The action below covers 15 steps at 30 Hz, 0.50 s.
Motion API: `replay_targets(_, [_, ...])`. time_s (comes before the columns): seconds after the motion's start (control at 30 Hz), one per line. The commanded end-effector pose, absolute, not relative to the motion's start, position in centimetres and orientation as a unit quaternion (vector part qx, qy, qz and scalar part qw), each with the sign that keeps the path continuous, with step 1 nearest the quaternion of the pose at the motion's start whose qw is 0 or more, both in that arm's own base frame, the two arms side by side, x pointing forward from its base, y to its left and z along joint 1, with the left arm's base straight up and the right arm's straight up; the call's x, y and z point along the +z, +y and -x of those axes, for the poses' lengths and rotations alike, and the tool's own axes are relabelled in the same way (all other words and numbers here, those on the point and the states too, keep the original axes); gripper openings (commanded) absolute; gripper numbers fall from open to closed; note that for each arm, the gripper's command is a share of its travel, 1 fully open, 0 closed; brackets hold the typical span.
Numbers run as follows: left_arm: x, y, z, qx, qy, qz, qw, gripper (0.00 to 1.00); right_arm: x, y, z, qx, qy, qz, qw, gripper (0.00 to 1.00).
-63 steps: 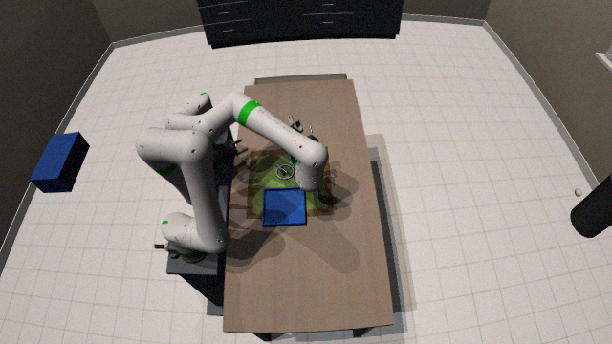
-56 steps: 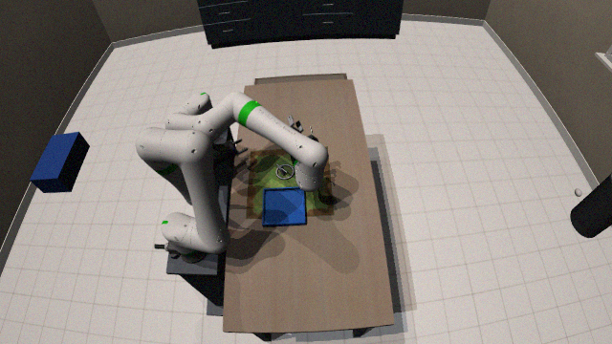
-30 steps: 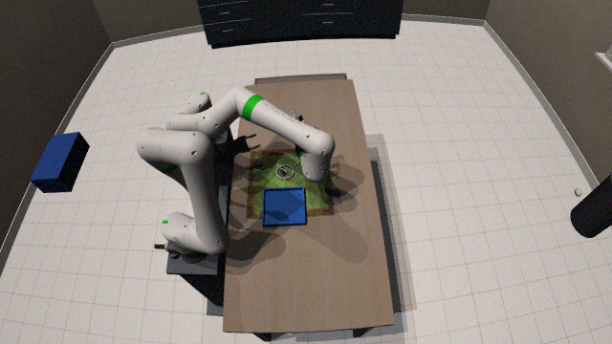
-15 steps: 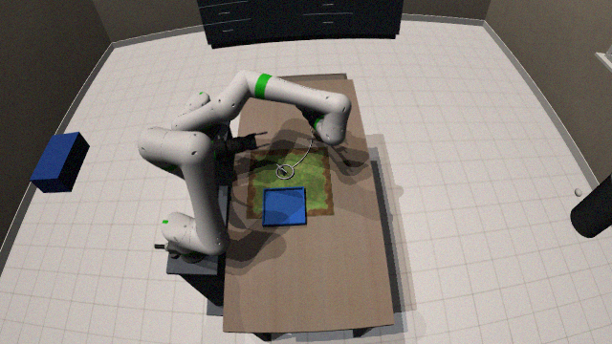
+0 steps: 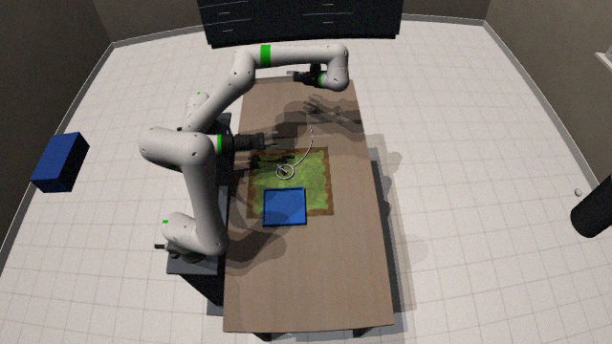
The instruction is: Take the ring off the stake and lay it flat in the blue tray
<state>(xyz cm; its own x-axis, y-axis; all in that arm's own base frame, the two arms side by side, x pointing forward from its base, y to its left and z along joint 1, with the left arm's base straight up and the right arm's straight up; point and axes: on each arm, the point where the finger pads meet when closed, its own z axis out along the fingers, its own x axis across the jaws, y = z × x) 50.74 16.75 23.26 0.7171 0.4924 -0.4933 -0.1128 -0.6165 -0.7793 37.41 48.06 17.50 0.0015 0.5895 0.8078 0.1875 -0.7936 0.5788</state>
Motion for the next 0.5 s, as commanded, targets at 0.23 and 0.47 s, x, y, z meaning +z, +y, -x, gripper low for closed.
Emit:
replay_targets(0.23, [23.5,30.2,-42.4,0.313,-0.321,0.825,0.344,1.00,19.3,44.7,-43.0,0.628,0.107,-0.760,0.127,1.00])
replay_targets(0.47, [23.5,36.0,-36.0,0.282,-0.461,0.789,0.293,1.00,19.9,40.9,-46.8,0.593,-0.066,-0.797,0.095,1.00])
